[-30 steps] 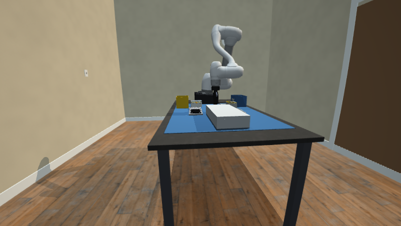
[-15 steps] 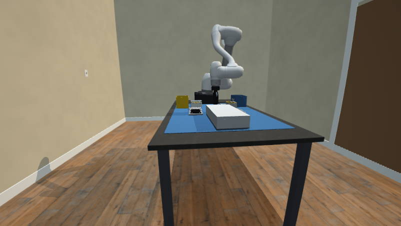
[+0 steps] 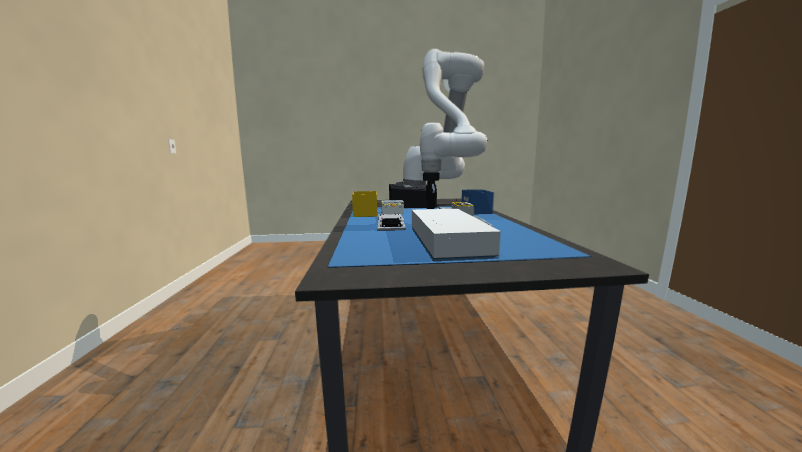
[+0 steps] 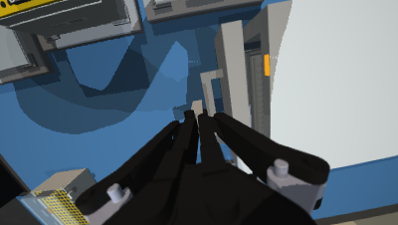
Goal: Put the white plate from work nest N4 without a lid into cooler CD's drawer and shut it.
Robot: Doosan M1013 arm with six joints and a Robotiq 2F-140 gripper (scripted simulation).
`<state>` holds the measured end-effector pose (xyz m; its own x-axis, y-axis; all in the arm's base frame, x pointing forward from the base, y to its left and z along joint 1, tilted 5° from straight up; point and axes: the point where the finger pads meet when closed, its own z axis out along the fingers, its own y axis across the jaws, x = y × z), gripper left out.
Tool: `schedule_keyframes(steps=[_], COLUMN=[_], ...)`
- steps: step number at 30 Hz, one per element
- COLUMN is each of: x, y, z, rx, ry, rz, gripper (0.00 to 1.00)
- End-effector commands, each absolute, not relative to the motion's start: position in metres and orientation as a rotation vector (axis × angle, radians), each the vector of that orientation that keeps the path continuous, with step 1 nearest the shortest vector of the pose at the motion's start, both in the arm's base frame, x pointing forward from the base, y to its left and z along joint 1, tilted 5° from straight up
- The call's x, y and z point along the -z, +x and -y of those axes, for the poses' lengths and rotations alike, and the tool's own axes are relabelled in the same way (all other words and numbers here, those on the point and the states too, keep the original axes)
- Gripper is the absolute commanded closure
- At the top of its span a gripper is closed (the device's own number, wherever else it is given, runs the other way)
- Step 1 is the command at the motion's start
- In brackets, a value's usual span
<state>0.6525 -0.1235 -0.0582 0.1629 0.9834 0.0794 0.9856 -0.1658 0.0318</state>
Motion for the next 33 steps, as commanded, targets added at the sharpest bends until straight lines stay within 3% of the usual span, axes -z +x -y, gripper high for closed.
schedule_keyframes(steps=[1, 33], x=[0.057, 0.057], y=[0.655, 0.676], z=[0.122, 0.126], rx=[0.123, 0.123], ry=[-2.373, -2.373], rz=[2.011, 2.011], gripper=[1.00, 1.00])
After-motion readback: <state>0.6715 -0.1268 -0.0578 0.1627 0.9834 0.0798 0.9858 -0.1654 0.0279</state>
